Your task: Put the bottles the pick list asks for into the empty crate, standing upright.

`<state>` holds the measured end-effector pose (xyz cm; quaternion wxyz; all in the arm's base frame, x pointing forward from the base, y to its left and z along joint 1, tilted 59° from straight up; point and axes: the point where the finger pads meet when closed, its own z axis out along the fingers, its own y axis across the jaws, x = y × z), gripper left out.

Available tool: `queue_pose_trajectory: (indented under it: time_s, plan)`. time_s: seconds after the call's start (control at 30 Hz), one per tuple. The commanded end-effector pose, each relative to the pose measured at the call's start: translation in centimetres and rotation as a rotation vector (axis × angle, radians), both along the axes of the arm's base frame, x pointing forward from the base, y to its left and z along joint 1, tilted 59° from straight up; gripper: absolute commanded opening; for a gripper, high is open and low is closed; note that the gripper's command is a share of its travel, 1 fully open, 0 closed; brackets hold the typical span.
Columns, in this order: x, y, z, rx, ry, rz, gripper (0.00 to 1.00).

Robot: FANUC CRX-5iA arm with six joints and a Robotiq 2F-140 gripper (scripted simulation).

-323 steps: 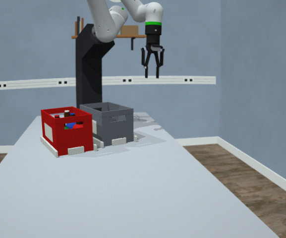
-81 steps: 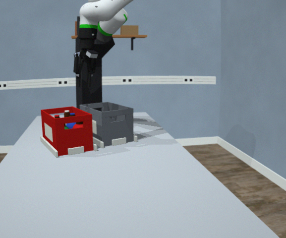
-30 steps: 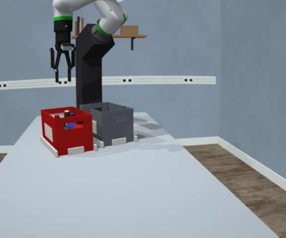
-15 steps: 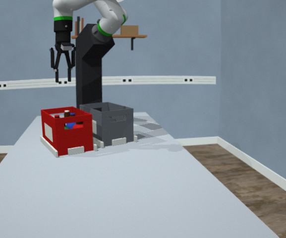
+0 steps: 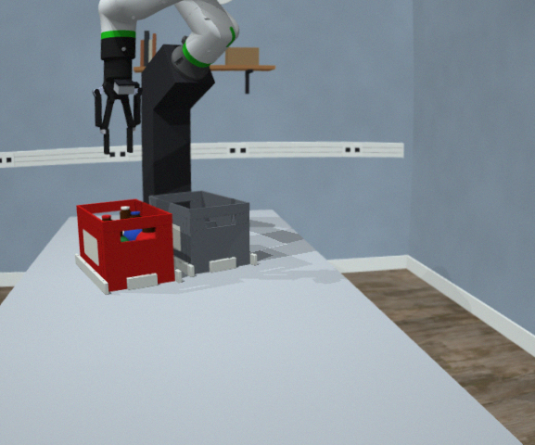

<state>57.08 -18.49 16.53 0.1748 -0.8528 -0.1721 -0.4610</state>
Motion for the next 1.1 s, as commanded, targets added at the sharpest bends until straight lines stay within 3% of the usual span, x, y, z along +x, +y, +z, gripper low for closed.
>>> queue_pose_trajectory:
  time_s: [0.0,0.87,1.07]
  plan:
    - [0.5,0.0,0.1,0.023,0.015,-0.018,0.44]
    - [12.3,1.8,1.3,0.537,0.331,-0.38,0.44]
    - [13.4,1.9,1.4,0.57,0.357,-0.405,0.44]
